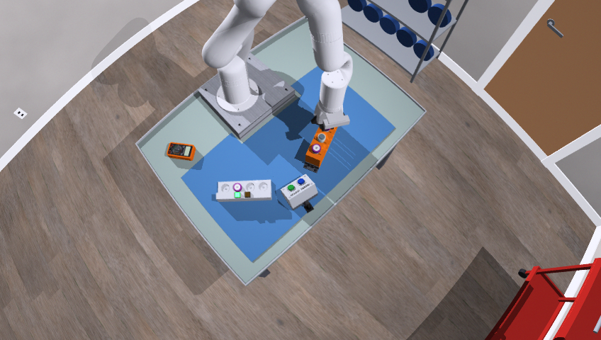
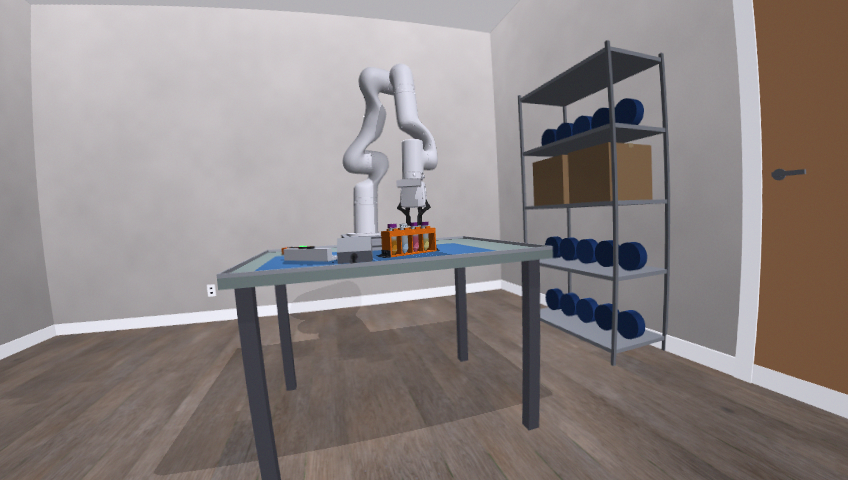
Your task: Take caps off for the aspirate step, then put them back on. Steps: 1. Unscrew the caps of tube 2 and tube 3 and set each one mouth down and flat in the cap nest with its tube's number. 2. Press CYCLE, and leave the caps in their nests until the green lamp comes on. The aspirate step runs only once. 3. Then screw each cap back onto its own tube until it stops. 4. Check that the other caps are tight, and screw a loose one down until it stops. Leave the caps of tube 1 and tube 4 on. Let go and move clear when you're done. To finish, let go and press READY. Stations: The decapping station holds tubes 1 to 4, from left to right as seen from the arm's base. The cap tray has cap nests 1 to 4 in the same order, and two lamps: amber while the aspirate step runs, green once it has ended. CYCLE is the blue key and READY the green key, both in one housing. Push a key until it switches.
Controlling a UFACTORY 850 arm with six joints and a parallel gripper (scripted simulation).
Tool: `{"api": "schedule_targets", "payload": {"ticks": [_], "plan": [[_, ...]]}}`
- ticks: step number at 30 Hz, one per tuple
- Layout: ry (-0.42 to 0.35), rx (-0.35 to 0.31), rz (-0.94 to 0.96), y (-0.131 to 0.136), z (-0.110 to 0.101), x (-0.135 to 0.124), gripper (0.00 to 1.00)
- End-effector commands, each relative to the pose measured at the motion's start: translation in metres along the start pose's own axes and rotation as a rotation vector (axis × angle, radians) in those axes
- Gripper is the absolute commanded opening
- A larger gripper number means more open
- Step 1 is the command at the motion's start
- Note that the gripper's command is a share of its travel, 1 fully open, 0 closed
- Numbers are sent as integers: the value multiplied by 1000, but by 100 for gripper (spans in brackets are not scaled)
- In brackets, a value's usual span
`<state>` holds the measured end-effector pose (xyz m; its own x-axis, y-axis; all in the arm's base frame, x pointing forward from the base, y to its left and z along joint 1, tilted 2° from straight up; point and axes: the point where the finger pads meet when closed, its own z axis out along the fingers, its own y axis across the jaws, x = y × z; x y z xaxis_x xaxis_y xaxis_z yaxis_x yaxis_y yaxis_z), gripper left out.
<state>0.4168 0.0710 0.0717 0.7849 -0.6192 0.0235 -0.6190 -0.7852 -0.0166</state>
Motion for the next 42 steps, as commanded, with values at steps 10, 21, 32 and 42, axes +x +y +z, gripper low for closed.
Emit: {"api": "schedule_targets", "payload": {"ticks": [10, 21, 32, 42], "plan": [[-36, 21, -6, 0, 0, 0, 0], [-39, 14, 344, 0, 0, 0, 0], [-43, 3, 894, 0, 0, 0, 0], [-44, -6, 1294, 0, 0, 0, 0]]}}
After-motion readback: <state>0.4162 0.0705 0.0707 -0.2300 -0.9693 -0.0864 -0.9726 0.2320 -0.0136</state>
